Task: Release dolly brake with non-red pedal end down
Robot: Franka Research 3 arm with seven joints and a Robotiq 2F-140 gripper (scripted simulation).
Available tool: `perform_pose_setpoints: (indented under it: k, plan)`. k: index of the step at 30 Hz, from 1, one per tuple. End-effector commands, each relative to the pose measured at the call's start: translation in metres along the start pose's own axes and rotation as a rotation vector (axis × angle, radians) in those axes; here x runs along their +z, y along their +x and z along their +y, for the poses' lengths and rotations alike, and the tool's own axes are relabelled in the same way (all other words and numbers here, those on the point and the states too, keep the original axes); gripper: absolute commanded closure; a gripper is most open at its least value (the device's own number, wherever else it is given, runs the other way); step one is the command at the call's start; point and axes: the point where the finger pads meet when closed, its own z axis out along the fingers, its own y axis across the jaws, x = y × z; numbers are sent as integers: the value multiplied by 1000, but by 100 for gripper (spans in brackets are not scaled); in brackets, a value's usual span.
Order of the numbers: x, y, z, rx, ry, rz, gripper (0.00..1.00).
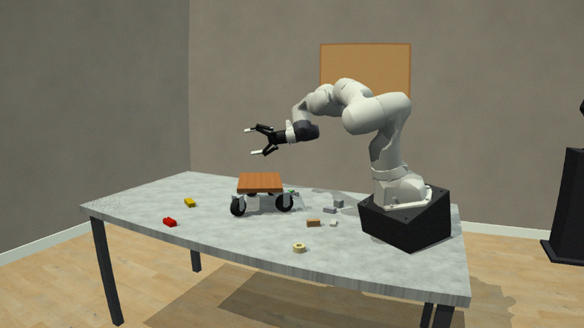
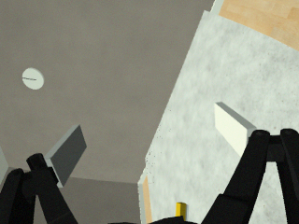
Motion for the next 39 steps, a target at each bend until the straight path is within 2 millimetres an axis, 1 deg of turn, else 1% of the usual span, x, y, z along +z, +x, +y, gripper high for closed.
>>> perform_pose_setpoints:
  k: [1, 17, 18, 25, 29, 32, 34, 36, 38, 39]
  plan:
    - [0, 0, 0, 0, 0, 0, 0]
    - [0, 0, 0, 0, 0, 0, 0]
    - [0, 0, 0, 0, 0, 0, 100]
    - [-3, -6, -2, -4, -21, -14, 100]
    - [-11, -19, -6, -11, -64, -39, 100]
    - [-26, -35, -8, -19, -115, -66, 100]
    - [-26, -35, -8, -19, -115, -66, 100]
    - [-37, -53, -13, -29, -171, -99, 100]
    - [-54, -73, -17, -40, -236, -135, 100]
    - [-54, -73, -17, -40, -236, -135, 100]
